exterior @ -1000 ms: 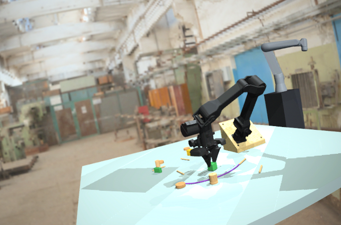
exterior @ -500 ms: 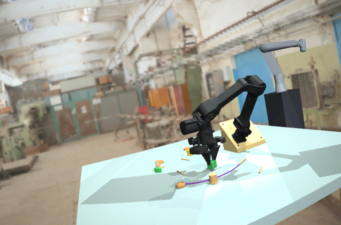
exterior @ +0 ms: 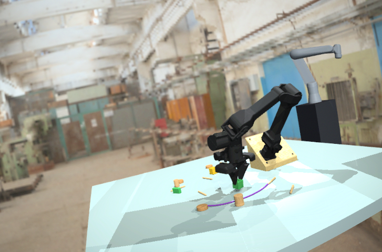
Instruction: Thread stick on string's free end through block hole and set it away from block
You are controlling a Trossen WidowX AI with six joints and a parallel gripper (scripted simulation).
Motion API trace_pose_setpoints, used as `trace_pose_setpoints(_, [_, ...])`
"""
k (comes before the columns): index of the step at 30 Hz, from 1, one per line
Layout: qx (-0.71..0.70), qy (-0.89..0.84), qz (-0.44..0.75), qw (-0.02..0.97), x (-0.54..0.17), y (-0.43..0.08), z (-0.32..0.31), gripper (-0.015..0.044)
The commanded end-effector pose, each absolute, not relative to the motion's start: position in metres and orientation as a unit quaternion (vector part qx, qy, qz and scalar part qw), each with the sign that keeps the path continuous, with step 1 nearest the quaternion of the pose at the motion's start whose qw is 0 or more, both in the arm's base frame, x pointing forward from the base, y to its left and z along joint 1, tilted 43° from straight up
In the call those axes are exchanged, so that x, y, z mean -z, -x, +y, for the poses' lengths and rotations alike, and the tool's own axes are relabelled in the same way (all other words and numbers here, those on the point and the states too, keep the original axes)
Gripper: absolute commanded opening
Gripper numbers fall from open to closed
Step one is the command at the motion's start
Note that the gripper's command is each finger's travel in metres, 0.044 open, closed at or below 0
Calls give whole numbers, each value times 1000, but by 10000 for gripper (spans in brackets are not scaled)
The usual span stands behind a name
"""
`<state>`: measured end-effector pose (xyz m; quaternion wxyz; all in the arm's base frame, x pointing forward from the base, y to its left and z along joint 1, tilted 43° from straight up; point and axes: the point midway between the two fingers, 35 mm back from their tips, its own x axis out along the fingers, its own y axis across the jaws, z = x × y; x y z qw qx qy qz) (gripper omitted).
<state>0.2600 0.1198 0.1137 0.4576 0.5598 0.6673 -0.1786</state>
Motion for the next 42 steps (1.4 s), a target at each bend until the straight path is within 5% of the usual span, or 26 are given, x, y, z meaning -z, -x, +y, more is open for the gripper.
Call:
trace_pose_setpoints(1, [194,-558,652,476,-116,-259,121,0])
trace_pose_setpoints(42, [324,-495,520,616,-124,-247,149,0])
